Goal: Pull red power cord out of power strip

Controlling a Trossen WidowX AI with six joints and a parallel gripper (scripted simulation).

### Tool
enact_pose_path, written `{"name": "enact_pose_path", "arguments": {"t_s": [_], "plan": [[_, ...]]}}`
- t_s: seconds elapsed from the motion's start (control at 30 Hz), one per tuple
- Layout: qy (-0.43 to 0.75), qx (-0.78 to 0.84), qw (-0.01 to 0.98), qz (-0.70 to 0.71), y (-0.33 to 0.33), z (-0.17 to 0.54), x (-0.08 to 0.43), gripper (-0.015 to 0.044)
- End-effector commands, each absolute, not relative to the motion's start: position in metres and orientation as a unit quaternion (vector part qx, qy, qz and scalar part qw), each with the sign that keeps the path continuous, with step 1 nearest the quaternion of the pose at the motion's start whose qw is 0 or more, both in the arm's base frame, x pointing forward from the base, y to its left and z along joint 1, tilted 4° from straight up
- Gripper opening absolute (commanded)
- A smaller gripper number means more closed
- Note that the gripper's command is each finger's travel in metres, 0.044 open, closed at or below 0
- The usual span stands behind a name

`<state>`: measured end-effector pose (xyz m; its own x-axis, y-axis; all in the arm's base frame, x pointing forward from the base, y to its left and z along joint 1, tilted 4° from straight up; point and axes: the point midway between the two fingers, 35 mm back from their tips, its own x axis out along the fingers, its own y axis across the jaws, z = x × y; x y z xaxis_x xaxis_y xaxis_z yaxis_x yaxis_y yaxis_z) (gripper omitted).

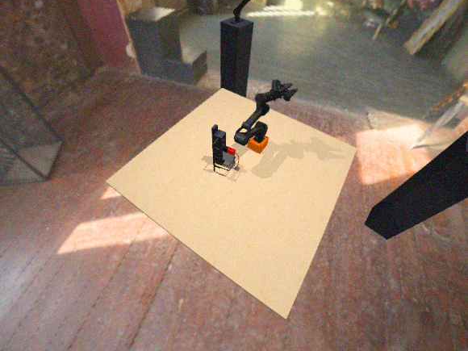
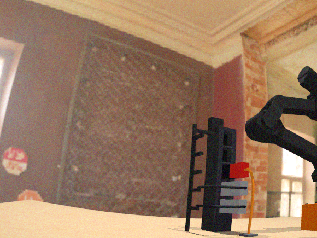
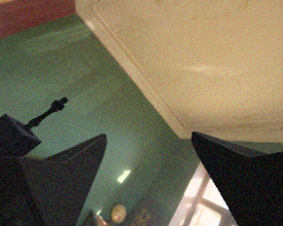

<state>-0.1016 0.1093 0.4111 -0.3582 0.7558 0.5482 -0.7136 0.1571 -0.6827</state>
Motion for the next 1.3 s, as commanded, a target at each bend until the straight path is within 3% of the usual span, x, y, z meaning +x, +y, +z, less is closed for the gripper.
{"name": "enact_pose_path", "arguments": {"t_s": [0.0, 0.27, 0.77, 1.27], "plan": [[-0.509, -0.020, 0.564, 0.650, 0.109, 0.411, -0.102, 0.0374], [-0.540, 0.033, 0.472, 0.696, 0.077, 0.425, -0.140, 0.0164], [-0.581, 0.153, 0.266, 0.754, -0.016, 0.446, -0.187, 0.0160], [-0.586, 0.271, 0.063, 0.761, -0.121, 0.455, -0.184, 0.0160]]}}
